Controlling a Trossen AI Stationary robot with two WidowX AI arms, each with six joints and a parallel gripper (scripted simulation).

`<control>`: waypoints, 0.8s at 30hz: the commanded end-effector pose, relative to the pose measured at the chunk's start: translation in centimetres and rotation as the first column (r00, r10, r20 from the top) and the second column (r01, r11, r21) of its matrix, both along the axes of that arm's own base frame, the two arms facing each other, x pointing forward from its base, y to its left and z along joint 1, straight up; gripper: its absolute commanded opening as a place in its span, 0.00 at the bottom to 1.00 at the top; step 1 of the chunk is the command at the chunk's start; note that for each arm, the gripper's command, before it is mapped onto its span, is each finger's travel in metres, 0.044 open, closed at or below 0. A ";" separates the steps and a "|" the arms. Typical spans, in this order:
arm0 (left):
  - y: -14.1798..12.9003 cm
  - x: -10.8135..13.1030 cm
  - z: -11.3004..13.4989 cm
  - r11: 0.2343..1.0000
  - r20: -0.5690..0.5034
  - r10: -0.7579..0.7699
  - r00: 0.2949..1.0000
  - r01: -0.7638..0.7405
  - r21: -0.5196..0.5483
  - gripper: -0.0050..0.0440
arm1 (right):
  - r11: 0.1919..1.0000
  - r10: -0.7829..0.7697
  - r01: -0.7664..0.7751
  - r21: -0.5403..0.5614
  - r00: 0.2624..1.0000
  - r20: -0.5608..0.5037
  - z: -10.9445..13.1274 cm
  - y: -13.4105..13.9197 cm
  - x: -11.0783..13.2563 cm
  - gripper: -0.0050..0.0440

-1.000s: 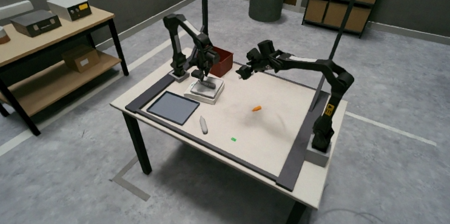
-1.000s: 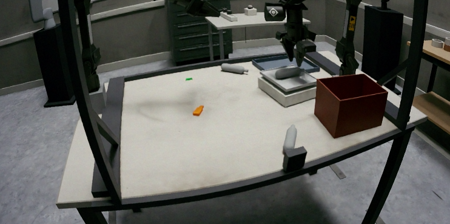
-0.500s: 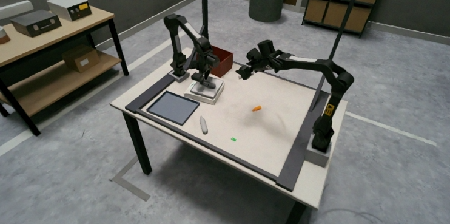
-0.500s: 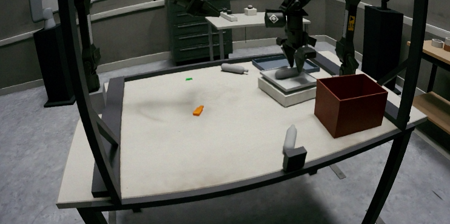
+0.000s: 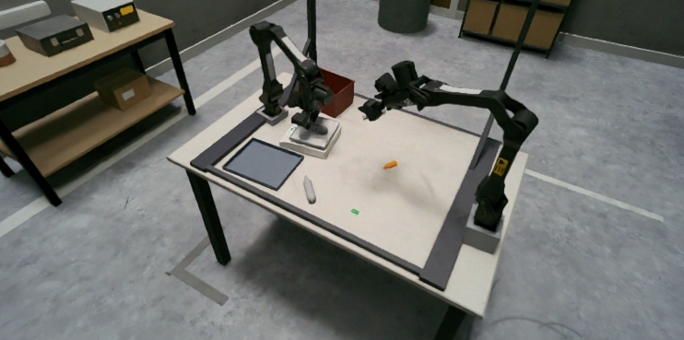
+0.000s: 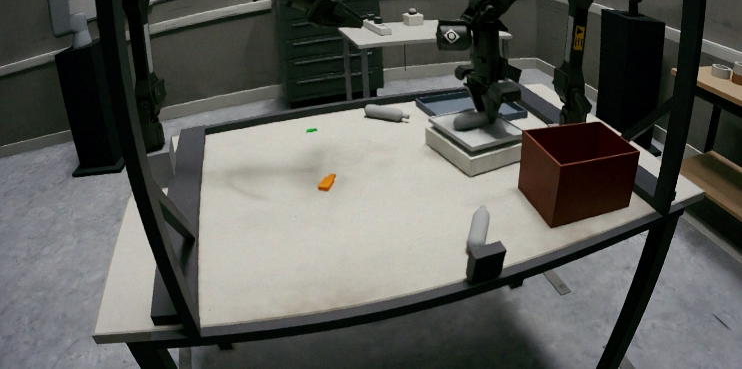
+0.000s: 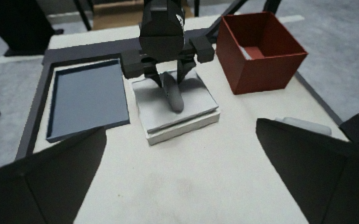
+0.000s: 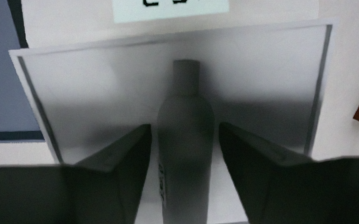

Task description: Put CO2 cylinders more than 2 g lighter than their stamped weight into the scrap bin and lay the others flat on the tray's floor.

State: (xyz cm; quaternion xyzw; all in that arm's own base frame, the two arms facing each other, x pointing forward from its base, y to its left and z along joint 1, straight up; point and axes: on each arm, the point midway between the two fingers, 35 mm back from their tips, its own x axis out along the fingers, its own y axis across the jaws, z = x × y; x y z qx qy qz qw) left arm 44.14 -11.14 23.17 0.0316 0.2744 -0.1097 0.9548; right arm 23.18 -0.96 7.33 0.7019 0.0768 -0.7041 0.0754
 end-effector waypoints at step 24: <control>0.0 0.0 1.3 1.000 0.029 0.003 1.000 -0.002 -0.008 1.00 | 1.000 -0.004 0.004 -0.003 0.999 0.042 2.5 0.0 0.5 0.10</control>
